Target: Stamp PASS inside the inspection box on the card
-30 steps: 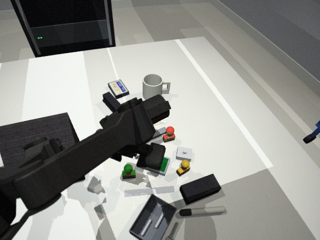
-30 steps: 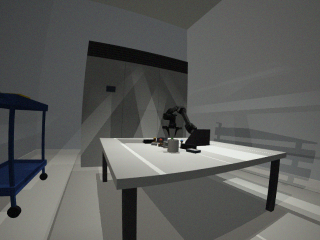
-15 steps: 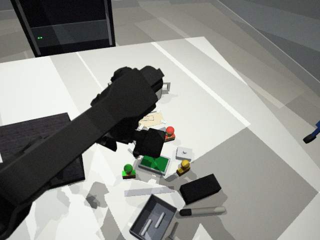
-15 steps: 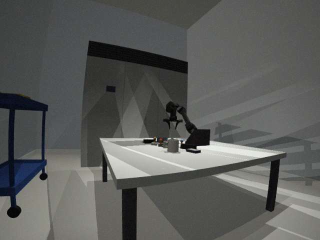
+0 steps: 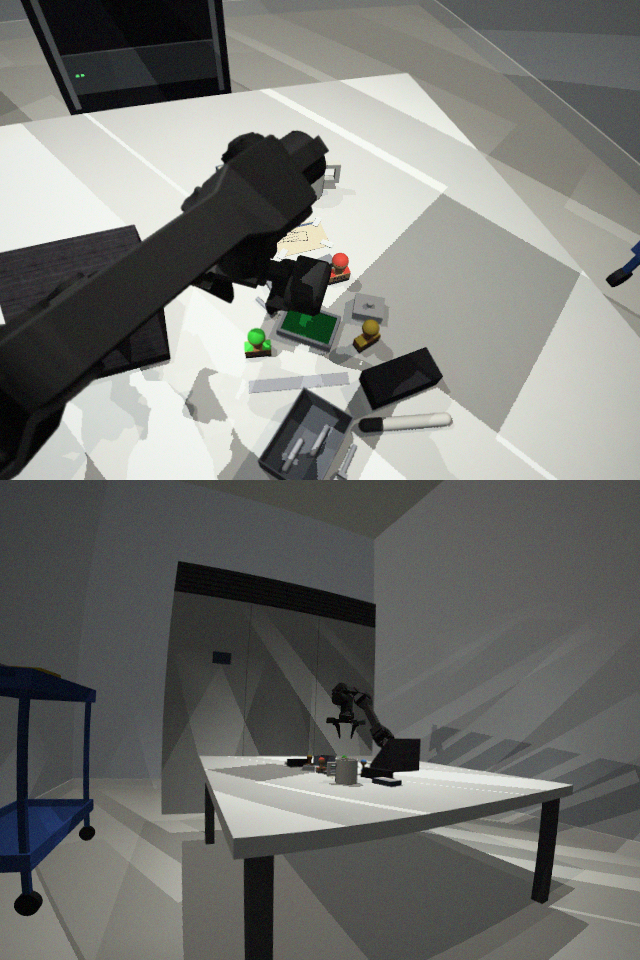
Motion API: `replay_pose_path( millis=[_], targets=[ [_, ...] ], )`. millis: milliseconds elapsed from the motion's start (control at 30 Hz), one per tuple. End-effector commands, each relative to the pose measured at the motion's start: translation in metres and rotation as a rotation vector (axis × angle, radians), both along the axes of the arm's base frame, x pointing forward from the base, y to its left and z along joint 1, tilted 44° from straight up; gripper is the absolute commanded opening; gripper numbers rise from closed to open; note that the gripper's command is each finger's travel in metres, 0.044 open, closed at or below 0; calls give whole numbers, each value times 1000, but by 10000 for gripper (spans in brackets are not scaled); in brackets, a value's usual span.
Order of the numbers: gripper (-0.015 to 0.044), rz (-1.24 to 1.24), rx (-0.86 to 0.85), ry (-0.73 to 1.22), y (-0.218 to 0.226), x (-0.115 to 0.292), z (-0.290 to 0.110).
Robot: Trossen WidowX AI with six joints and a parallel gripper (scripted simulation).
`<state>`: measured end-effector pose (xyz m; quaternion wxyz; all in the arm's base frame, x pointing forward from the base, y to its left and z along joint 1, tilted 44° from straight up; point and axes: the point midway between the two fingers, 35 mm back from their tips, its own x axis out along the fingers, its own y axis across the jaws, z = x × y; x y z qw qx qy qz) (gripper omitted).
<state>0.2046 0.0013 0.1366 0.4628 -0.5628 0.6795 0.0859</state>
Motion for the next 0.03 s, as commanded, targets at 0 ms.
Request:
replay_pose_path(
  millis=[0],
  targets=[
    [254,0,0,0,0,0,0]
  ],
)
